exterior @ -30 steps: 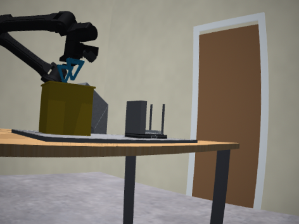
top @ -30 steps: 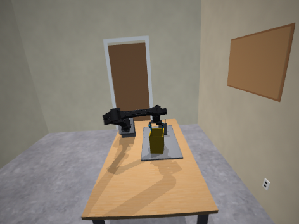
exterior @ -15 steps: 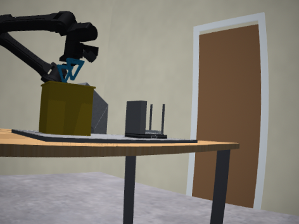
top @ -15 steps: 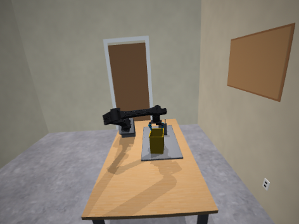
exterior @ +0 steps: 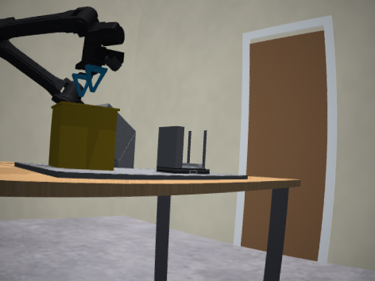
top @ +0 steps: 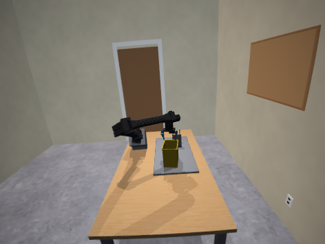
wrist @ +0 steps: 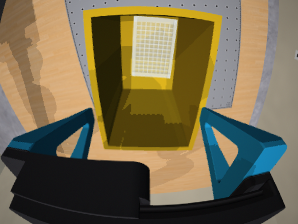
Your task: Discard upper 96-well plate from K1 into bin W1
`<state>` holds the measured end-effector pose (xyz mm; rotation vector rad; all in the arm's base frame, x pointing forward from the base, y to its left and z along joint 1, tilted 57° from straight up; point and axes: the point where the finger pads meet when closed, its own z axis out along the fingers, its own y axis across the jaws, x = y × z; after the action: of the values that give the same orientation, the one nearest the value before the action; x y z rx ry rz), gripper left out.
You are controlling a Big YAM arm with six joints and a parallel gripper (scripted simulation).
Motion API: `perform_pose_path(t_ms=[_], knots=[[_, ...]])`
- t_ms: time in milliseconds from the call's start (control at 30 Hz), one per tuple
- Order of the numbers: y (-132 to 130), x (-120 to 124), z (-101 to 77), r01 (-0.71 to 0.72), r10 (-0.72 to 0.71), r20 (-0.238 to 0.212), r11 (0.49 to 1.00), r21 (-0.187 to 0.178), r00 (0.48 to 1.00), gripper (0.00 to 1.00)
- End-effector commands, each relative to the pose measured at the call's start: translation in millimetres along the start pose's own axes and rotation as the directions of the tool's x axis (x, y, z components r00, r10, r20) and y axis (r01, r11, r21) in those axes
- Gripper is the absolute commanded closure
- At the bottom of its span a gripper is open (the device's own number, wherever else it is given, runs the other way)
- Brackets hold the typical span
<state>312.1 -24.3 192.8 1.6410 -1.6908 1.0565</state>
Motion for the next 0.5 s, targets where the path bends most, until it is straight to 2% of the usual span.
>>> perform_pose_path(t_ms=[0,467], knots=[[-13.7,5.8,-10.2,-0.053,0.053,0.011,0.999,0.006,0.999,0.0],[-8.7,3.9,-8.4,-0.043,0.042,0.011,0.999,0.012,0.999,0.0]])
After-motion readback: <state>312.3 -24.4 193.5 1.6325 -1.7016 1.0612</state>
